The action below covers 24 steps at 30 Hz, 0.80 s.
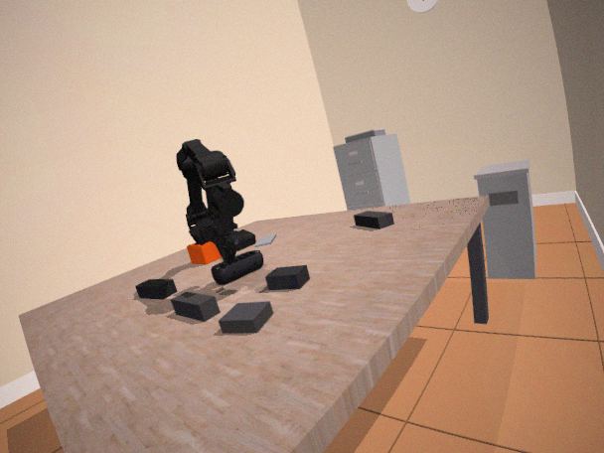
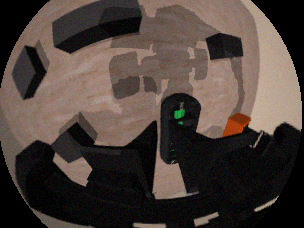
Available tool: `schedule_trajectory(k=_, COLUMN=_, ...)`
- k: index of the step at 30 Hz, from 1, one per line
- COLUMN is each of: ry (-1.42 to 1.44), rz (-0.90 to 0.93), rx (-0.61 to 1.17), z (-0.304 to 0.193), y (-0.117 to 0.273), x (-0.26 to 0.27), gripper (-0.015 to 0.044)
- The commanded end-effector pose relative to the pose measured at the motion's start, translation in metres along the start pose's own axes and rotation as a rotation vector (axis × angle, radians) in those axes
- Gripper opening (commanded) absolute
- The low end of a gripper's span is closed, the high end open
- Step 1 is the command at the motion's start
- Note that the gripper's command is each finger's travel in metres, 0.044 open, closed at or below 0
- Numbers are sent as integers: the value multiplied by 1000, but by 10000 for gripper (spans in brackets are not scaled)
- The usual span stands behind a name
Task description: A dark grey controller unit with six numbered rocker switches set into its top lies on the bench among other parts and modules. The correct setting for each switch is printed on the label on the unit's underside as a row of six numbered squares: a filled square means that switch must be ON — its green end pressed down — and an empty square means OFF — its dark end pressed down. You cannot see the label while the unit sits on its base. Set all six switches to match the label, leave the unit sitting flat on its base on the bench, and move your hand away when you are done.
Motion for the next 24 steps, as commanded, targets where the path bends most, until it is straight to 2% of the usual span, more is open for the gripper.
schedule_trajectory(k=1, ry=-8, rz=63, rx=47, z=10, y=8, x=-20, gripper=157)
schedule_trajectory(k=12, ry=-11, rz=269, rx=161, z=23, y=13, x=-84, gripper=440)
schedule_trajectory(k=24, ry=-12, rz=268, rx=163, z=24, y=1, x=-80, gripper=440)
Point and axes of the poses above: the point midway between the two fingers, 35 mm back from their tips, its own y axis back along the fingers, its own x axis across the jaws, z = x × y, the point moved 8 cm from there along y, back along the fingers, and after that the axes turned 3 degrees about -y, right-handed, at the moved point
